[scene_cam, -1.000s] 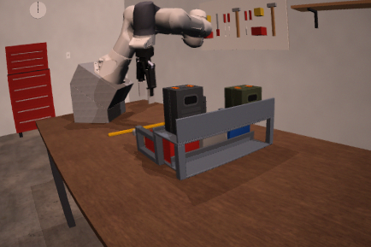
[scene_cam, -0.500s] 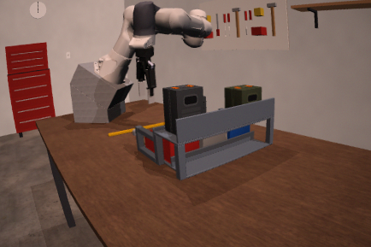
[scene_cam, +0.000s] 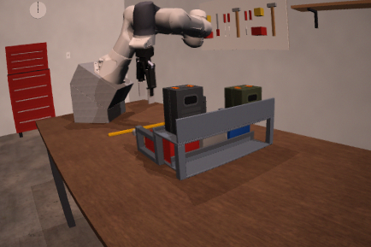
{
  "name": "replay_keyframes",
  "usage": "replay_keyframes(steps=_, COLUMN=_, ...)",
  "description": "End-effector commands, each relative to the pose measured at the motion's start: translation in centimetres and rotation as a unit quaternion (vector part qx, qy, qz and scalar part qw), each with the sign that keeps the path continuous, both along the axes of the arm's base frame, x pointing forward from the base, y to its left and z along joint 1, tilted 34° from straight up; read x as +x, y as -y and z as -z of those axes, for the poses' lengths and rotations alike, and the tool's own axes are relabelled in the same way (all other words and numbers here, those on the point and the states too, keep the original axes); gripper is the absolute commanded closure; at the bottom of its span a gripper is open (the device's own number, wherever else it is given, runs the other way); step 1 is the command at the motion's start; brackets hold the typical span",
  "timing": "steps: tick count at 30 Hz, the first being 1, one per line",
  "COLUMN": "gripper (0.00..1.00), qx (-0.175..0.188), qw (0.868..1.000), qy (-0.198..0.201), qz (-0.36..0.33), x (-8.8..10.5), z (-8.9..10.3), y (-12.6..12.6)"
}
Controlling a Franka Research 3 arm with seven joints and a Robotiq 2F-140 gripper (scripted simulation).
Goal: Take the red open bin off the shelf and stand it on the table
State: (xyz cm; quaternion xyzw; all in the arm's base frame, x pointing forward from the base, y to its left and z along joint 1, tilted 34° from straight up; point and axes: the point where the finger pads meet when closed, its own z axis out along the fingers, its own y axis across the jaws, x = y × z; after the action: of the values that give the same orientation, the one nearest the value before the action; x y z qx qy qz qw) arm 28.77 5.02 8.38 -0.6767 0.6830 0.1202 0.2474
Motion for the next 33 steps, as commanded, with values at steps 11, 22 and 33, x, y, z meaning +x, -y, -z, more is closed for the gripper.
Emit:
replay_keyframes(steps=11, gripper=0.43, qx=-0.038, qw=0.993, qy=0.095, qz=0.061, x=-0.04, z=0.00, y=-0.02)
replay_keyframes(steps=22, gripper=0.43, qx=-0.038, qw=0.993, qy=0.095, qz=0.061, x=-0.04, z=0.00, y=-0.02)
replay_keyframes(steps=33, gripper=0.43, qx=-0.023, qw=0.997, qy=0.057, qz=0.037, x=-0.03, z=0.00, y=-0.01)
